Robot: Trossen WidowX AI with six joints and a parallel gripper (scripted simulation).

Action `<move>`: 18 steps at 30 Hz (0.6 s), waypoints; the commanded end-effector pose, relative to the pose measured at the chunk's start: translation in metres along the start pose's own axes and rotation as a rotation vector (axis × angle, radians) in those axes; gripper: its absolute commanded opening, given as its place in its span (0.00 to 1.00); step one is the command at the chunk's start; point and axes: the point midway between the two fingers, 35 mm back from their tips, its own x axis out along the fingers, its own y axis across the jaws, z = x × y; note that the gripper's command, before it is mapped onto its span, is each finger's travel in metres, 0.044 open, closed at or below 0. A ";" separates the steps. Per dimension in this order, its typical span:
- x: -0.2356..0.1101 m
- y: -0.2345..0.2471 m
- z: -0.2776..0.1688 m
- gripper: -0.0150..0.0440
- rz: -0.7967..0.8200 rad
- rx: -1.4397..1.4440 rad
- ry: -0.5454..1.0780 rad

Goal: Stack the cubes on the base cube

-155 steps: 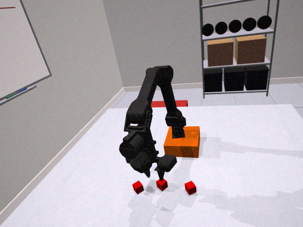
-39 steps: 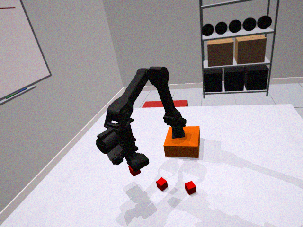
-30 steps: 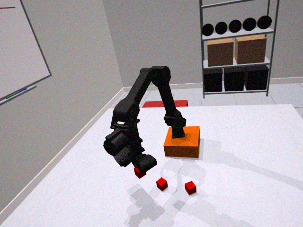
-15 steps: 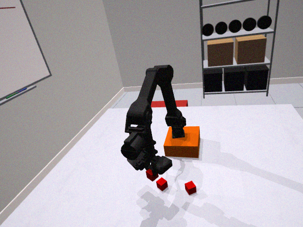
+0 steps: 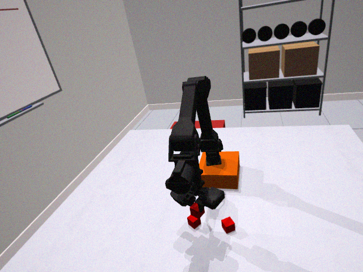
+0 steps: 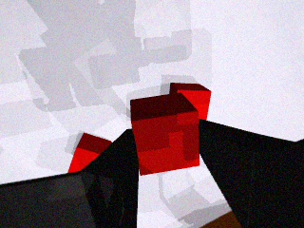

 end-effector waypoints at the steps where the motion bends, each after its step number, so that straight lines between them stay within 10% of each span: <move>1: 0.005 0.008 -0.011 0.43 -0.005 -0.026 0.007; 18: 0.015 0.044 -0.048 0.43 0.000 -0.151 0.010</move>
